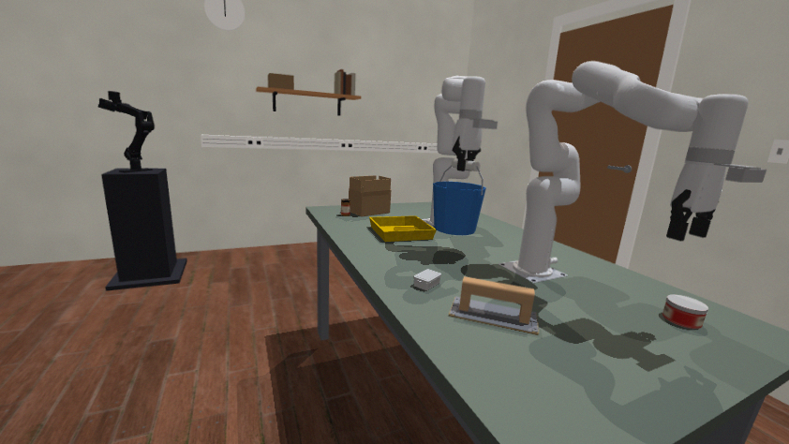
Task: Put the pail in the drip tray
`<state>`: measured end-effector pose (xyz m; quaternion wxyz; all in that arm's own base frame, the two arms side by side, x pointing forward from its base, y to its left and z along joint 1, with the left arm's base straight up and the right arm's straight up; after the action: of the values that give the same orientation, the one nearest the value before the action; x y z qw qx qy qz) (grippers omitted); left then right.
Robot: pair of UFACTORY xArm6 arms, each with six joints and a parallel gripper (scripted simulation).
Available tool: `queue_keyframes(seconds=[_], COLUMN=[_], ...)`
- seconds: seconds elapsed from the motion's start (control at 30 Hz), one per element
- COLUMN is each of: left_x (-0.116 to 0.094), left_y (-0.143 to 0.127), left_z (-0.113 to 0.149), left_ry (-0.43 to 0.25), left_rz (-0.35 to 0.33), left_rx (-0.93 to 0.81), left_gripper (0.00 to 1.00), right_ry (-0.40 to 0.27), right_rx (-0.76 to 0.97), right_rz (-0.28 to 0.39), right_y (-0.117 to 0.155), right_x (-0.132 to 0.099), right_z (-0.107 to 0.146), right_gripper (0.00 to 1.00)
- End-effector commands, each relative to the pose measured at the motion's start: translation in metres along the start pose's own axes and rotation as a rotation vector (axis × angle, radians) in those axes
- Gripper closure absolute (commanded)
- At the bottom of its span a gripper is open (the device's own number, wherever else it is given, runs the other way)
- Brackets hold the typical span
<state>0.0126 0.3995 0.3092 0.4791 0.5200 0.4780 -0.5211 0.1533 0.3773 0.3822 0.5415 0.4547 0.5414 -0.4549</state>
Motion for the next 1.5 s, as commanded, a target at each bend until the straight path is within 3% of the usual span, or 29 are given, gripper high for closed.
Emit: queue_keyframes(seconds=[0.0,0.57,1.47], left_x=[-0.001,-0.001,-0.001], left_y=[0.000,0.000,0.000], left_z=[0.000,0.000,0.000], left_ry=[0.002,0.002,0.002], left_rz=[0.000,0.000,0.000], left_rx=[0.000,0.000,0.000], left_gripper=[0.00,0.00,0.00], right_ry=[0.002,0.002,0.001], right_rx=[0.000,0.000,0.000], right_rz=[0.001,0.001,0.001], right_y=[0.001,0.007,0.019], right_x=[-0.001,-0.001,-0.001], right_z=[0.006,0.048,0.143], right_gripper=[1.00,1.00,1.00])
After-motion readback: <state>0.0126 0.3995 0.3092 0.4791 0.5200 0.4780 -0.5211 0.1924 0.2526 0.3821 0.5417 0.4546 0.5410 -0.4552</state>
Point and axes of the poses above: on each arm, the point where the finger pads meet when closed, its own x axis out along the fingers, its own y axis across the jaws, z = x × y, the point moved 6 cm from there along -x, back along the fingers, and after that the axes turned 3 degrees about x, right-handed, at the moved point
